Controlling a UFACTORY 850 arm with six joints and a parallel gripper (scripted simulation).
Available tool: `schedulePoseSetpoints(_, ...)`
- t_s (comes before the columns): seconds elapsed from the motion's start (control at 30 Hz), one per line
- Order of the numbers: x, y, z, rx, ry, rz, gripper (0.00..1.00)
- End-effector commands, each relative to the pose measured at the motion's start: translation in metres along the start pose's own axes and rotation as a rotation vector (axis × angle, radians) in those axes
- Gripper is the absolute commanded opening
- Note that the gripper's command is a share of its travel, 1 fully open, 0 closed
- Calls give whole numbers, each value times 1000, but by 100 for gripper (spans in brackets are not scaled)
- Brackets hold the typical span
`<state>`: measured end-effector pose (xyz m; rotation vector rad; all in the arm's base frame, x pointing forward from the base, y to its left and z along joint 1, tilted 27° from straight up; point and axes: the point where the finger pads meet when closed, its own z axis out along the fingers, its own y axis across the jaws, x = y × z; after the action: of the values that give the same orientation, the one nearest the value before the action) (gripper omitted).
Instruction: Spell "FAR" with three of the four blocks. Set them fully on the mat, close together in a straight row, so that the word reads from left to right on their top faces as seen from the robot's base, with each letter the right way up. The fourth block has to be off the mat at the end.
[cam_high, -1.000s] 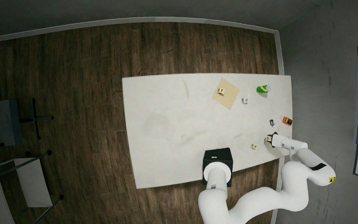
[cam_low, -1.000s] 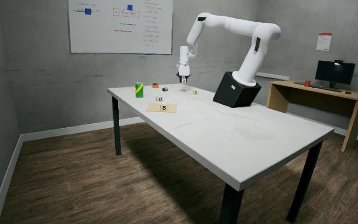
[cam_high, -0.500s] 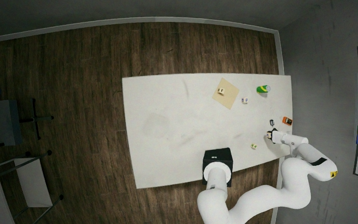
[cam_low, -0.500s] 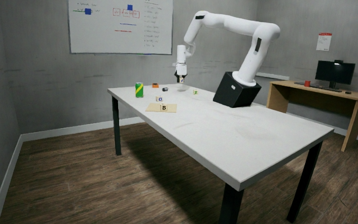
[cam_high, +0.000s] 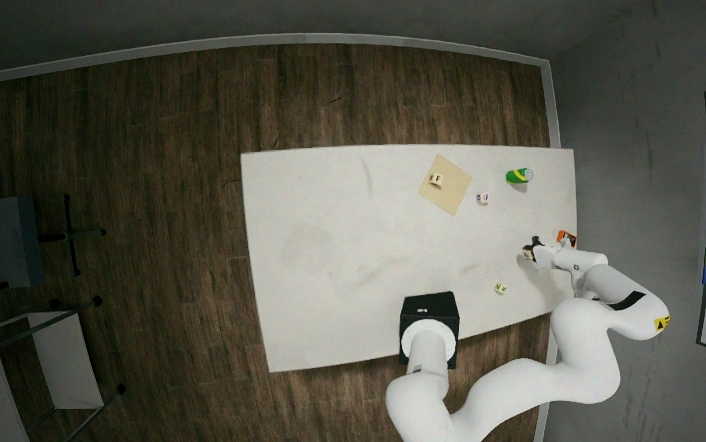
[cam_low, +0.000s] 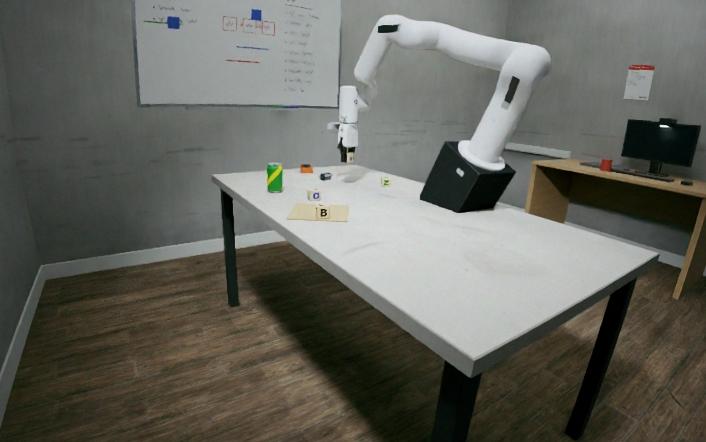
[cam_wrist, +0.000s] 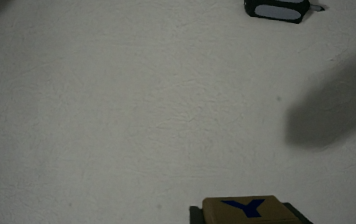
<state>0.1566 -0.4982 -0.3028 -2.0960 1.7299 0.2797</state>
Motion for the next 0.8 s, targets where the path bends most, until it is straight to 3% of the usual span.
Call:
schedulePoseSetpoints(0.0,0,-26,-5,7,10,-138,41)
schedulePoseSetpoints(0.77,-18,-135,-12,2,16,-700,41)
